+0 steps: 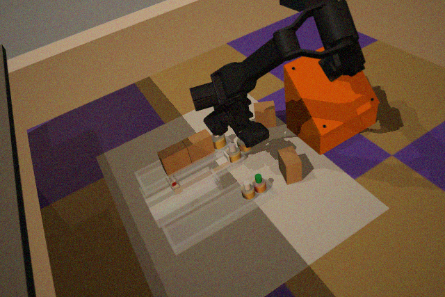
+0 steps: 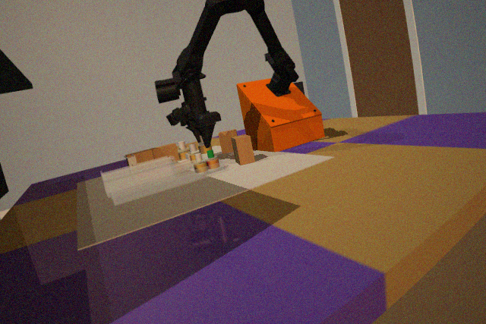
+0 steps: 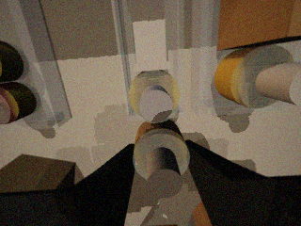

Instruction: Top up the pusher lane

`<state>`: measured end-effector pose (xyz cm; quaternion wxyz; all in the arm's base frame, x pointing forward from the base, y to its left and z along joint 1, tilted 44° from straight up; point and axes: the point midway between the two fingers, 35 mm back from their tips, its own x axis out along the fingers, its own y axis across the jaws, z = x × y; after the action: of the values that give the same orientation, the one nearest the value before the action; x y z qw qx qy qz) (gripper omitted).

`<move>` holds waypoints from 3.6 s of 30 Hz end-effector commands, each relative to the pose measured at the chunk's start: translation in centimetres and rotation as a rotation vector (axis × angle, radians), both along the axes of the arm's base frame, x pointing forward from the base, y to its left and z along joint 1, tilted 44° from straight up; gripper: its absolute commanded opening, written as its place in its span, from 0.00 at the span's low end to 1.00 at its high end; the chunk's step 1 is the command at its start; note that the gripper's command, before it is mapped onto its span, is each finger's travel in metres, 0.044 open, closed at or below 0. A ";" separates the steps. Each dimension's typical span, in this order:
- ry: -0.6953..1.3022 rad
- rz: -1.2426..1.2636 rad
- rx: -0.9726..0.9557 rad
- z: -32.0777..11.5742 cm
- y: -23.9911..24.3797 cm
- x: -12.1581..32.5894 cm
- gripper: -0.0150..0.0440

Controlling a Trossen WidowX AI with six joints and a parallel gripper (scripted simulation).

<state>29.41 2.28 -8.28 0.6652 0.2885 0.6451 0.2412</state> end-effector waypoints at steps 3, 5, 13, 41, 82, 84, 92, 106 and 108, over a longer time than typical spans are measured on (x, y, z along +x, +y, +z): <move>-0.021 -0.006 0.000 0.2 -0.1 1.1 0.25; -0.021 -0.006 0.000 0.2 -0.1 1.1 0.25; -0.022 -0.006 0.000 0.2 -0.2 1.5 0.25; -0.022 -0.006 0.000 0.3 -0.3 2.8 0.25; -0.024 -0.006 0.000 0.8 -0.6 4.5 0.25; -0.024 -0.006 0.000 0.9 -0.6 4.5 0.25; -0.024 -0.006 0.000 0.8 -0.6 4.6 0.25; -0.024 -0.006 0.000 0.8 -0.6 4.6 0.25; -0.024 -0.006 0.000 0.8 -0.6 4.6 0.25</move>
<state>33.26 1.85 -7.74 0.6653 0.2868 0.6459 0.2407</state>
